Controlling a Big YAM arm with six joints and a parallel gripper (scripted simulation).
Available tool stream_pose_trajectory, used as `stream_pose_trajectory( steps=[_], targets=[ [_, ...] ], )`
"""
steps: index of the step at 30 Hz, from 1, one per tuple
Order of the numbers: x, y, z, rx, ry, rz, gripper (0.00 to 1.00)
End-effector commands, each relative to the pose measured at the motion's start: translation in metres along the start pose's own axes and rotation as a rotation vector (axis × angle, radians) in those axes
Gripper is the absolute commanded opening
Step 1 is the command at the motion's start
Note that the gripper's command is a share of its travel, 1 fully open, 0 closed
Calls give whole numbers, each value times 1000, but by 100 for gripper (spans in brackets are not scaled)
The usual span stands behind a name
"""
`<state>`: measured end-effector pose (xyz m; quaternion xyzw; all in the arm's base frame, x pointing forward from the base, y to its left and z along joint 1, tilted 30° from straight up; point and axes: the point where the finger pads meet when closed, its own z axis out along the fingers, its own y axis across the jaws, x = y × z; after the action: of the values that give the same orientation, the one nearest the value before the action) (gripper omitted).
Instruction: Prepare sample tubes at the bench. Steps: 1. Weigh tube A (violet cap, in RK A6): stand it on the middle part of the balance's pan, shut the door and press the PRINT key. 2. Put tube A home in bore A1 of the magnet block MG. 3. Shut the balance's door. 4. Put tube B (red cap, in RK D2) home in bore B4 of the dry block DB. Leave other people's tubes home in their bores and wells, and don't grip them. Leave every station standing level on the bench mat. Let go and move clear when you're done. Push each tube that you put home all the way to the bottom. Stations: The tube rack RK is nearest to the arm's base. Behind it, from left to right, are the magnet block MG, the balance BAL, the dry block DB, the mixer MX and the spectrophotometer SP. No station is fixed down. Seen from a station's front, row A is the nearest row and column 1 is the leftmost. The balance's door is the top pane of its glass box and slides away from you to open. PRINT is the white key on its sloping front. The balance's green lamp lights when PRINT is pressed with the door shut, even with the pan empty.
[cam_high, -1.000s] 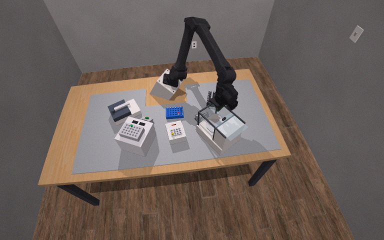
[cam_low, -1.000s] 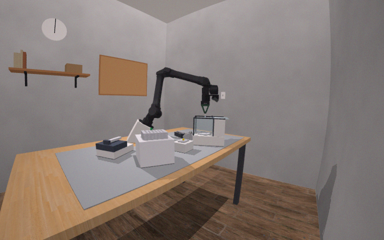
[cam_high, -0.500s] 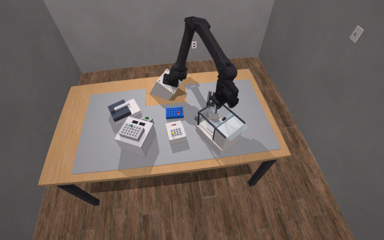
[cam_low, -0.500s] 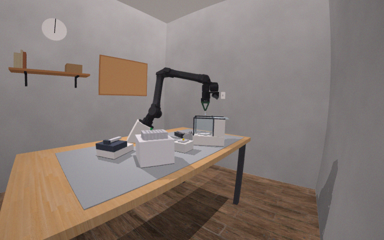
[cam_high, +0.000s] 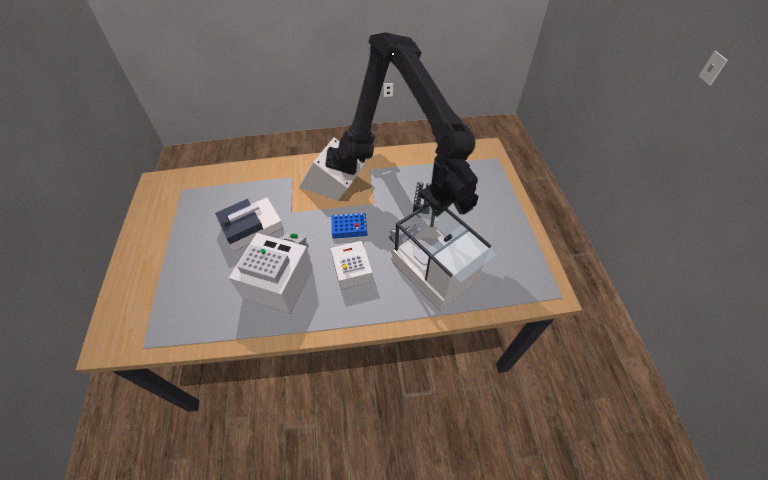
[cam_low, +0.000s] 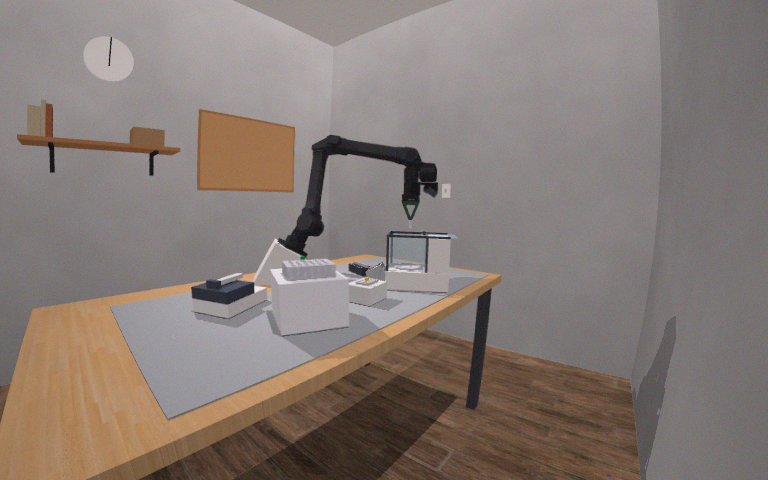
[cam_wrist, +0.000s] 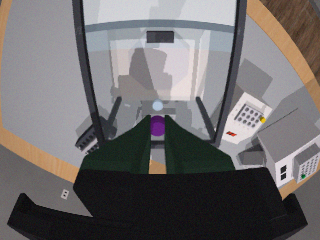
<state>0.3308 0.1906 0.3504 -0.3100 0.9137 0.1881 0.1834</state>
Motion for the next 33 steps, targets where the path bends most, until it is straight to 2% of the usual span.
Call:
stream_pose_trajectory(
  steps=[1,3,5,6,10,12,13,14,15,16,17,18,20,23,24,25,27,29,30,31,32,33],
  targets=[
    [-21,-5,-34,46,-100,8,9],
    [-21,-5,-34,46,-100,8,9],
    [-39,-19,-25,81,-129,17,9],
    [-40,-17,-22,76,-124,11,9],
    [-70,-11,-19,121,-223,-31,9],
    [-78,-6,-20,124,-247,-46,9],
    [-64,-4,4,114,-218,-54,9],
    [-68,8,-9,116,-270,-86,9],
    [-73,15,-10,114,-292,-105,9],
    [-75,14,-1,112,-274,-100,9],
    [-78,25,-11,110,-318,-128,9],
    [-83,32,-10,106,-343,-151,9],
    [-83,32,-10,106,-343,-151,9],
    [-94,54,-10,93,-411,-223,9],
    [-119,65,-26,92,-448,-221,9],
    [-101,69,-11,80,-434,-237,9],
    [-113,83,-17,72,-464,-258,9],
    [-102,98,-9,36,-464,-333,9],
    [-102,105,-8,39,-465,-334,9],
    [-98,108,7,31,-422,-336,9],
    [-94,113,0,26,-441,-319,9],
    [-84,112,26,18,-345,-323,9]
  ],
)
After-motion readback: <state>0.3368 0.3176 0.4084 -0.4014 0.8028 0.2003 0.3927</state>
